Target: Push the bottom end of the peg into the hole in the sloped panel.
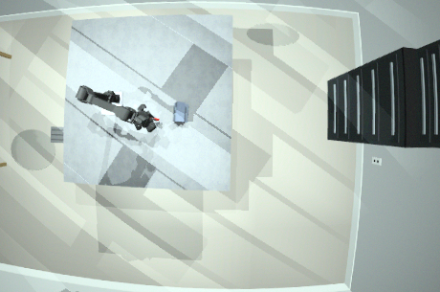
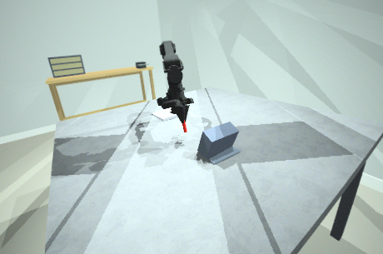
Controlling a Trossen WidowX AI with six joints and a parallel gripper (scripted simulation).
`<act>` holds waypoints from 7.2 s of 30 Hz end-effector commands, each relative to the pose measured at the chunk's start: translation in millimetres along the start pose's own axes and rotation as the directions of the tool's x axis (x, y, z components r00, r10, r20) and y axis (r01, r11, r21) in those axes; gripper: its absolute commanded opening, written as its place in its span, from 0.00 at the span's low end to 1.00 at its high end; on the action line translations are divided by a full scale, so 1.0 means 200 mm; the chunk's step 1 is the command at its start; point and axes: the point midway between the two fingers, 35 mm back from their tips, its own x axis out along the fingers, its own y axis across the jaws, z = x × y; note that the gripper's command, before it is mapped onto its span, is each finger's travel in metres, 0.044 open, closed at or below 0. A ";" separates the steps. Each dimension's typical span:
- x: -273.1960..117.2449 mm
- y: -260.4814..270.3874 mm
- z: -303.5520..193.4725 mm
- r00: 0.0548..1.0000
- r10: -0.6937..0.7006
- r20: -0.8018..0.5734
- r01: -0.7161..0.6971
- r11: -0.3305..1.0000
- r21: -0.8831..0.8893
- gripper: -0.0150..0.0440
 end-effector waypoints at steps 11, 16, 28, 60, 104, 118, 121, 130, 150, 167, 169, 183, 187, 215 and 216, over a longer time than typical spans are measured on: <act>0.01 0.00 -0.03 0.997 0.051 -0.059 -0.050 0.998 0.024 0.25; 0.02 0.00 -0.03 0.995 0.067 -0.077 -0.065 0.997 0.032 0.25; 0.03 -0.01 -0.05 0.987 0.104 -0.121 -0.098 0.994 0.052 0.25; 0.05 -0.04 -0.09 0.952 0.197 -0.235 -0.177 0.979 0.106 0.25; 0.05 -0.10 -0.12 0.868 0.310 -0.388 -0.259 0.949 0.179 0.25; 0.04 -0.13 -0.13 0.834 0.341 -0.434 -0.279 0.939 0.201 0.25; 0.03 -0.14 -0.13 0.826 0.347 -0.444 -0.283 0.937 0.206 0.25; 0.03 -0.16 -0.14 0.802 0.365 -0.473 -0.294 0.930 0.220 0.25; 0.02 -0.18 -0.16 0.759 0.392 -0.519 -0.310 0.920 0.241 0.25; 0.07 -0.16 -0.22 0.734 0.407 -0.544 -0.320 0.913 0.252 0.25; 0.08 -0.15 -0.23 0.731 0.409 -0.547 -0.320 0.913 0.254 0.25; 0.11 -0.14 -0.27 0.709 0.419 -0.567 -0.326 0.908 0.263 0.25; 0.13 -0.14 -0.28 0.703 0.422 -0.573 -0.327 0.907 0.266 0.25; 0.21 -0.11 -0.35 0.682 0.430 -0.592 -0.337 0.903 0.267 0.25; 0.22 -0.11 -0.36 0.682 0.430 -0.592 -0.337 0.903 0.267 0.25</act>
